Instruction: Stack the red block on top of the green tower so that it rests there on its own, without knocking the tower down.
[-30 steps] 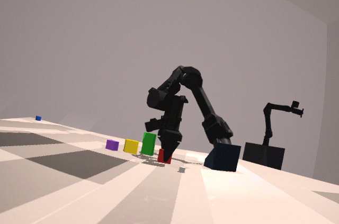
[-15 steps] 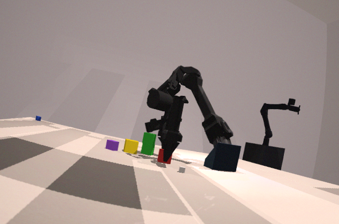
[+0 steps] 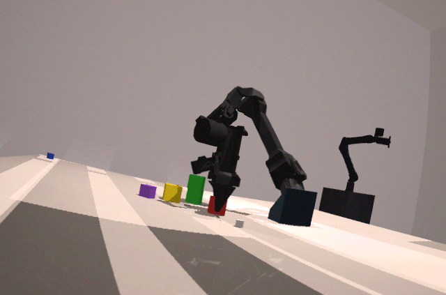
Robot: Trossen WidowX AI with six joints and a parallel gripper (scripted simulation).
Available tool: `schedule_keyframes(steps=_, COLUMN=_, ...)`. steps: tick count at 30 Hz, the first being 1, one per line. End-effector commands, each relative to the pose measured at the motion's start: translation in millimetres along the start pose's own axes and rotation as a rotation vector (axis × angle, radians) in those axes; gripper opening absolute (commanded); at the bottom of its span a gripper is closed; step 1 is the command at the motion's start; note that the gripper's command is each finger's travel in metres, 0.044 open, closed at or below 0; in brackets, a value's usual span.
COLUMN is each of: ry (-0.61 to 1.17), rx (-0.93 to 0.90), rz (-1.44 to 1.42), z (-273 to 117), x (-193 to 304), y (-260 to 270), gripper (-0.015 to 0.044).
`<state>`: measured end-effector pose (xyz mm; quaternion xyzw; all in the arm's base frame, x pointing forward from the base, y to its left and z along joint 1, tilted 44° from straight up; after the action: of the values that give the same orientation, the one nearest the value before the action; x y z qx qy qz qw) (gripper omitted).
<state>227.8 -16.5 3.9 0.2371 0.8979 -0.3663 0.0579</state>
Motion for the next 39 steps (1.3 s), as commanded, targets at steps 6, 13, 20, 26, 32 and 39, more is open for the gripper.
schedule_keyframes(steps=6, ry=-0.003, rx=-0.002, rz=-0.001, z=-30.1, x=-0.6, y=1.3, gripper=0.0)
schedule_keyframes(steps=13, ry=-0.003, rx=-0.002, rz=-0.001, z=-64.5, x=-0.2, y=1.3, gripper=0.0)
schedule_keyframes(steps=20, ry=-0.002, rx=-0.003, rz=-0.002, z=-97.6, x=0.0, y=1.4, gripper=0.0)
schedule_keyframes(steps=26, ry=-0.001, rx=-0.003, rz=-0.002, z=-118.0, x=0.2, y=1.3, gripper=0.0)
schedule_keyframes(steps=32, ry=-0.003, rx=0.002, rz=-0.006, z=-114.1, x=0.6, y=0.7, gripper=0.0)
schedule_keyframes(steps=39, ry=0.001, rx=-0.009, rz=-0.004, z=-118.9, x=-11.1, y=-9.4, gripper=0.0)
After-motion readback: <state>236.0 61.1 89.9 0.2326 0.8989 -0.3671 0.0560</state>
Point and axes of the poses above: the point midway between the two fingers, 35 mm back from their tips, its own z axis out along the fingers, its own y axis across the jaws, x = y × z, the point moved 3 cm from there along -z, back along the fingers, and after that the axes turned 11 degrees about z, right-handed, at the moved point
